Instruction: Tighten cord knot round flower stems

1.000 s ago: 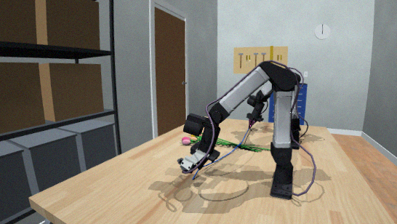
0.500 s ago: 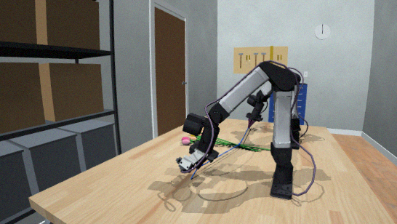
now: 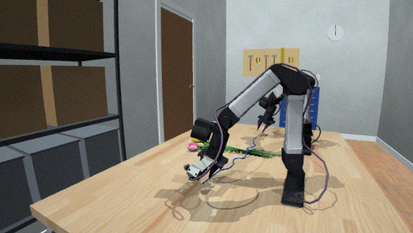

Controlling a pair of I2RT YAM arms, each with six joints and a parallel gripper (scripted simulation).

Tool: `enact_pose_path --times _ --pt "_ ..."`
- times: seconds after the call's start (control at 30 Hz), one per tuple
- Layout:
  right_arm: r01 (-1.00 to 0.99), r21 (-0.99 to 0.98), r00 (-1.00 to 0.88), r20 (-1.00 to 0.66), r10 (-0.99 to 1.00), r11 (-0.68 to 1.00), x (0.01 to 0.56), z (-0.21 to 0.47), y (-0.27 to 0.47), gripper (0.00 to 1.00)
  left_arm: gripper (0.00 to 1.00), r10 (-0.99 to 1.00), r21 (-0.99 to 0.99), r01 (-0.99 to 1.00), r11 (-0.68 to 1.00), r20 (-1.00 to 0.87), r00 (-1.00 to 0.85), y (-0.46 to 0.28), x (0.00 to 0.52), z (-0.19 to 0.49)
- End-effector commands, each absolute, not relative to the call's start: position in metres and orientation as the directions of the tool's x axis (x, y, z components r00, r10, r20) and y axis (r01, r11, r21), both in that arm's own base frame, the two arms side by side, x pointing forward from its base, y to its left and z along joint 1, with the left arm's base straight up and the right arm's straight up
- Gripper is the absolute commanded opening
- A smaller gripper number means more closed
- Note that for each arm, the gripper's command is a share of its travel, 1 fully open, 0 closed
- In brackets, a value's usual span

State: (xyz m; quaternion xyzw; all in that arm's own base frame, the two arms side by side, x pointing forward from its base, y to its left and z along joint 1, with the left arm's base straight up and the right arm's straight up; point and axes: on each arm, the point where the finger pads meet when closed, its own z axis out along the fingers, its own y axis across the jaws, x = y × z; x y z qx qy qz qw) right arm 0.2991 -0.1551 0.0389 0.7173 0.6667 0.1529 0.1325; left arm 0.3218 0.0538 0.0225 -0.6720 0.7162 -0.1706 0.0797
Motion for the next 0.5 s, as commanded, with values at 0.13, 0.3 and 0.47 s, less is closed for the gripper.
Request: enact_pose_path --times 0.13,0.3,0.47 --pt "0.895 0.444 0.048 0.018 0.999 -0.051 0.300 0.090 -0.160 0.65 0.49 -0.991 -0.422 -0.906 0.047 0.093 -0.095 0.062 0.324 0.064" --pt "0.920 0.386 0.053 0.046 0.998 -0.067 0.293 0.066 -0.153 0.65 0.65 -0.991 -0.409 -0.911 0.047 0.092 -0.093 0.065 0.316 0.090" --pt "0.923 0.380 0.053 0.047 0.998 -0.066 0.293 0.064 -0.152 0.65 0.65 -0.991 -0.389 -0.919 0.058 0.092 -0.102 0.062 0.313 0.079"
